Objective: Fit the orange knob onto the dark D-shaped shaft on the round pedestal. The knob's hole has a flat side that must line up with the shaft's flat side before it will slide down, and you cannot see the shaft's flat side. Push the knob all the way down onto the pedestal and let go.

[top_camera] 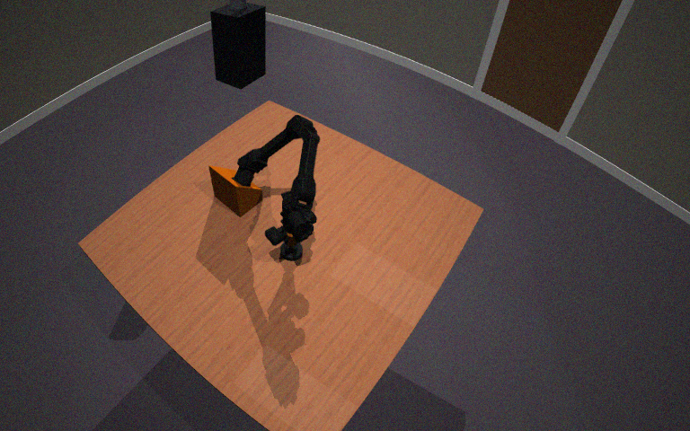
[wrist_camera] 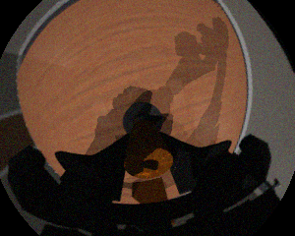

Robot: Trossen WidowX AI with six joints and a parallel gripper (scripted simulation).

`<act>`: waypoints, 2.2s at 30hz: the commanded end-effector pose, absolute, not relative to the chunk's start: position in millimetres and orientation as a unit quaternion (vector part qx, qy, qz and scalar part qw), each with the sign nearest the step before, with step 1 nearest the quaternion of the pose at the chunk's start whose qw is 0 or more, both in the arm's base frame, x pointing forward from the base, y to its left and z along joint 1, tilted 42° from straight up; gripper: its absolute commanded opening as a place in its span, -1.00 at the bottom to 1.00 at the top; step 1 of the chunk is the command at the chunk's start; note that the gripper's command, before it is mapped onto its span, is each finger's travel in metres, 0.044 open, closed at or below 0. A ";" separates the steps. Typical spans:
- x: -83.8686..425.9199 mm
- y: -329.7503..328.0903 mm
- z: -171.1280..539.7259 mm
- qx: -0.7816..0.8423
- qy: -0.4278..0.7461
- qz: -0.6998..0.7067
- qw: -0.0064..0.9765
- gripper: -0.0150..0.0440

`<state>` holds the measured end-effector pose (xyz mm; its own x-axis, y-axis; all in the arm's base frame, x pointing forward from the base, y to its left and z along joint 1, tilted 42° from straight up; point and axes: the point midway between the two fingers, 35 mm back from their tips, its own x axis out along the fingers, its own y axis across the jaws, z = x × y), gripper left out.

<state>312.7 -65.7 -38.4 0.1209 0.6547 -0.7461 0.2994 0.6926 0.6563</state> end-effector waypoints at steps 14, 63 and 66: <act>314.5 -67.6 -37.5 0.435 0.660 0.066 0.609 -0.49; 313.8 -66.5 -38.7 0.496 0.663 -0.003 0.560 -0.49; 314.0 -66.3 -39.0 0.496 0.663 -0.003 0.560 -0.49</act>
<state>313.5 -66.3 -38.4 0.1190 0.6557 -0.7456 0.6581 0.5102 0.5537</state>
